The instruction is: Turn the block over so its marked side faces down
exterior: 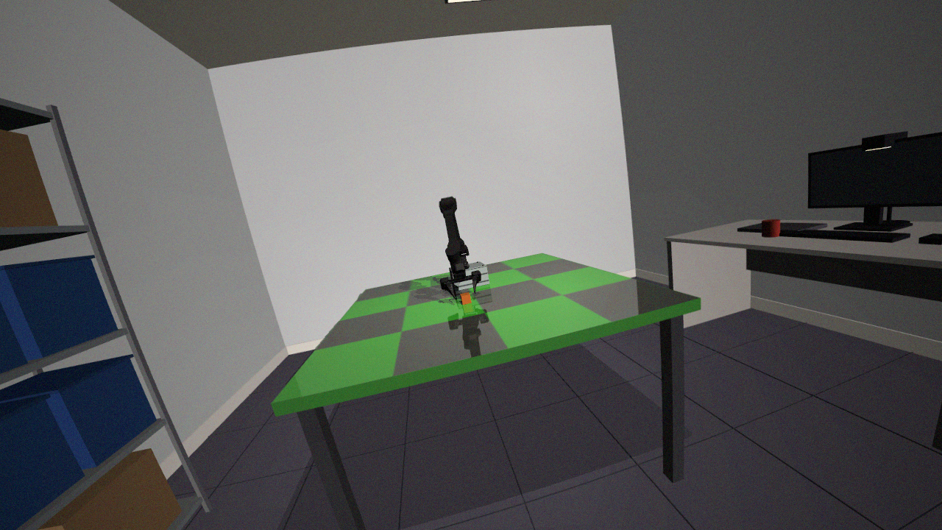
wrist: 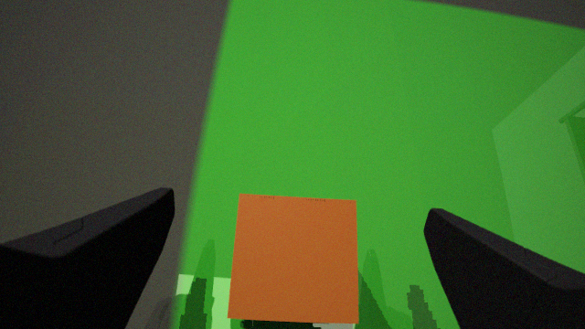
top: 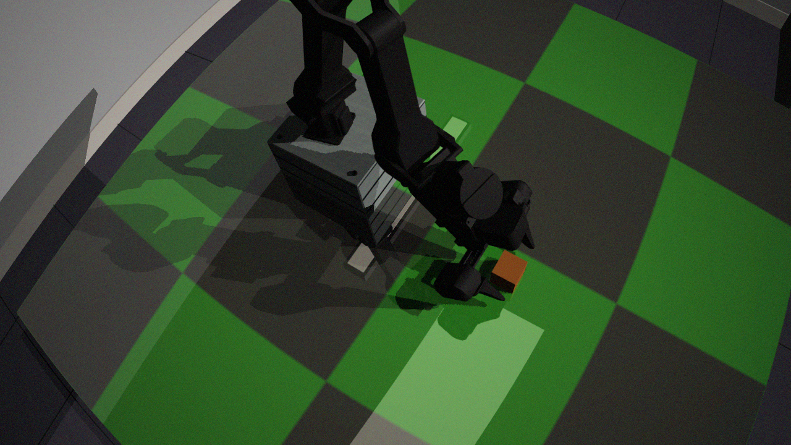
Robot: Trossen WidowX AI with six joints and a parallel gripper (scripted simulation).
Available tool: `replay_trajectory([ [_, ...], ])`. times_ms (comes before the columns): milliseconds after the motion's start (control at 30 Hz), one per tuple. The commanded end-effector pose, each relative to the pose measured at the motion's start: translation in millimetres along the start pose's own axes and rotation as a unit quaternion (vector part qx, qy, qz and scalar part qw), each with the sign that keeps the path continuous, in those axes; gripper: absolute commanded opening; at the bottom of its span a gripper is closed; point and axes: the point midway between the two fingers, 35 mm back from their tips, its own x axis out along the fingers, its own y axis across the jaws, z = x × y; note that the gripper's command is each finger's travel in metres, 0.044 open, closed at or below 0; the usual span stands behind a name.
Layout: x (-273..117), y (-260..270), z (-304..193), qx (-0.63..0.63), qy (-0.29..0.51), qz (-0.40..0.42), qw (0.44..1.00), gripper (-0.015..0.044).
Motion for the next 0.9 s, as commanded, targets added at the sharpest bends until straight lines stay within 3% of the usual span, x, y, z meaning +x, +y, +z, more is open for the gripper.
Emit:
replay_trajectory([
  [0, -39, 1, 20, -0.008, 0.091, -0.004, 0.996, 0.0440],
  [133, -63, 4, 23, -0.009, 0.130, -0.004, 0.991, 0.0440],
  [500, -62, 3, 25, -0.008, 0.141, -0.004, 0.990, 0.0440],
  [867, -48, 4, 56, -0.004, 0.325, -0.005, 0.946, 0.0440],
])
